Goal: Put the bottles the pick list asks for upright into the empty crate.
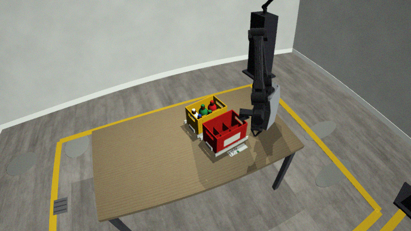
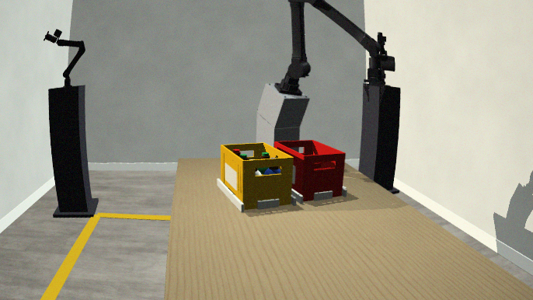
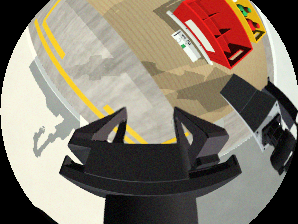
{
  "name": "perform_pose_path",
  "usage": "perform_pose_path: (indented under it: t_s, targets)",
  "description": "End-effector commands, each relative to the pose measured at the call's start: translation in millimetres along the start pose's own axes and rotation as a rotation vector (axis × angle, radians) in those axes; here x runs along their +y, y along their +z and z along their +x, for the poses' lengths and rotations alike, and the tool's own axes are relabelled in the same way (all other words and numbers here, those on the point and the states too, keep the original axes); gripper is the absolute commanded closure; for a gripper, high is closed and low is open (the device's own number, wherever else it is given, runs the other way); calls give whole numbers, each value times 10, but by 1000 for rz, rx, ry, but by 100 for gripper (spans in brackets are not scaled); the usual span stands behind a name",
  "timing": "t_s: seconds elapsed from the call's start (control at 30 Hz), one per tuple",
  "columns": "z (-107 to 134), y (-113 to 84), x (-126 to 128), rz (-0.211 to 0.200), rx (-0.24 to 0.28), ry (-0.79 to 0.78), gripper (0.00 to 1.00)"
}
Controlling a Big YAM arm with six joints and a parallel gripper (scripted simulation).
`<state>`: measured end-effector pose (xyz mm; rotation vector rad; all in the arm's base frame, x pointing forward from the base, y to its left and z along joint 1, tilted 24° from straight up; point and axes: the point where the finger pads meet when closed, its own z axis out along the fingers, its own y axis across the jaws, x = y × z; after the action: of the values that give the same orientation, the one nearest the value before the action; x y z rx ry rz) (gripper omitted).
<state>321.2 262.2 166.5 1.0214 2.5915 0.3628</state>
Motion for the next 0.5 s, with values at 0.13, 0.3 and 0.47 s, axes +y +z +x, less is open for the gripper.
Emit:
perform_pose_path:
  t_s: [0.13, 0.3, 0.47]
  targets:
    - [112, -108, 273, -24, -1, 8, 39]
    - [67, -97, 193, -26, -2, 9, 39]
    - [64, -100, 190, -26, -2, 9, 39]
